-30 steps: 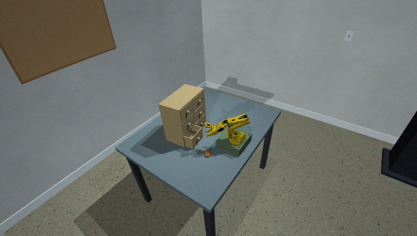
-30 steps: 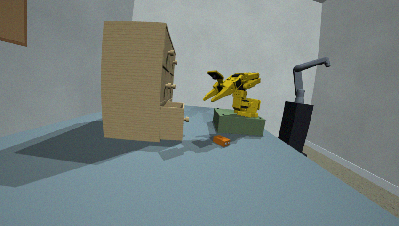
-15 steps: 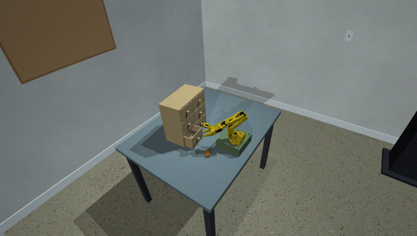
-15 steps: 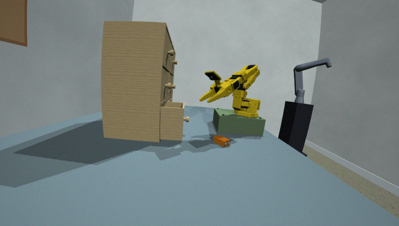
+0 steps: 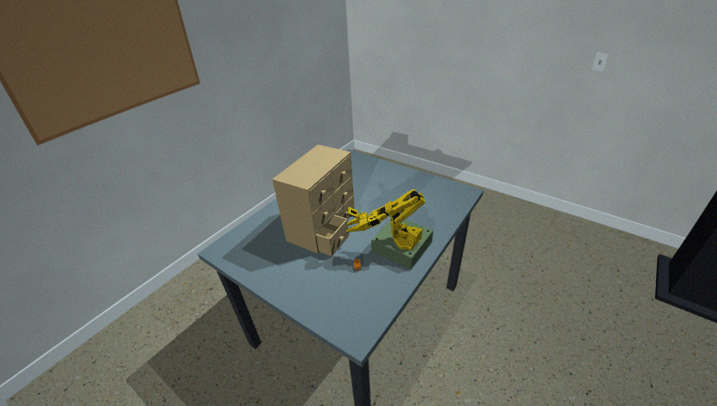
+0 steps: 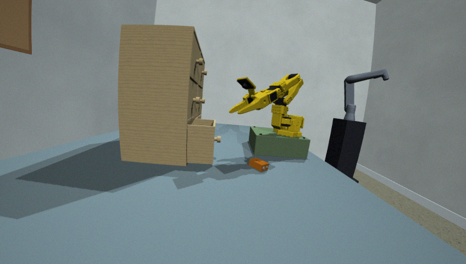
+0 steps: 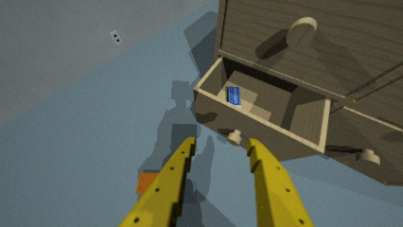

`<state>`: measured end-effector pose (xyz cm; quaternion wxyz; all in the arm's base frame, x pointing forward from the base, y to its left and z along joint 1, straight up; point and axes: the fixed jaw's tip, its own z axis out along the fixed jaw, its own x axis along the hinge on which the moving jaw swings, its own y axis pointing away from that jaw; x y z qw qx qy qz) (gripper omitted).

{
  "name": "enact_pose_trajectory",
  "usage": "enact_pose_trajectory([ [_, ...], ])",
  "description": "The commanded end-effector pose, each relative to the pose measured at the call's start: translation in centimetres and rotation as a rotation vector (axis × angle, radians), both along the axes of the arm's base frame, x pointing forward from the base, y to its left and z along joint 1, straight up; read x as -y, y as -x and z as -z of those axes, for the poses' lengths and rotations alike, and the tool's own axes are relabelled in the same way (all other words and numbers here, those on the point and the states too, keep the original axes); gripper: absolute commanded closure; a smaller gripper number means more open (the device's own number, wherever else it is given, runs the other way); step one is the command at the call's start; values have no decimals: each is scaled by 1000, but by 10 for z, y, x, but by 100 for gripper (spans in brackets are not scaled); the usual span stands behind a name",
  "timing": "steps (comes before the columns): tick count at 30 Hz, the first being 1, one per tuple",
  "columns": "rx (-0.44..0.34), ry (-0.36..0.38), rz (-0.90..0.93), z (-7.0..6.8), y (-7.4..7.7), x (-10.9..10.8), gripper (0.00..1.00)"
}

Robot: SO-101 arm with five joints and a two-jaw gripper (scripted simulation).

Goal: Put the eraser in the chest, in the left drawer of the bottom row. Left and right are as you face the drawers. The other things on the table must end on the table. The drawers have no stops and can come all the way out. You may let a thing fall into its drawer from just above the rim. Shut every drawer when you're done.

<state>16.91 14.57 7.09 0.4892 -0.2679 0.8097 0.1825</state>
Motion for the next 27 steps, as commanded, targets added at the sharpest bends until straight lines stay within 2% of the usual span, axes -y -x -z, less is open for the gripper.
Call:
enact_pose_trajectory([
  [1, 20, -10, 11, 0, -7, -1, 79],
  [13, 71, -42, 30, 14, -21, -6, 79],
  [15, 71, -42, 30, 14, -21, -6, 79],
  [16, 50, -25, 32, 19, -20, -5, 79],
  [27, 79, -42, 44, 11, -27, -5, 79],
])
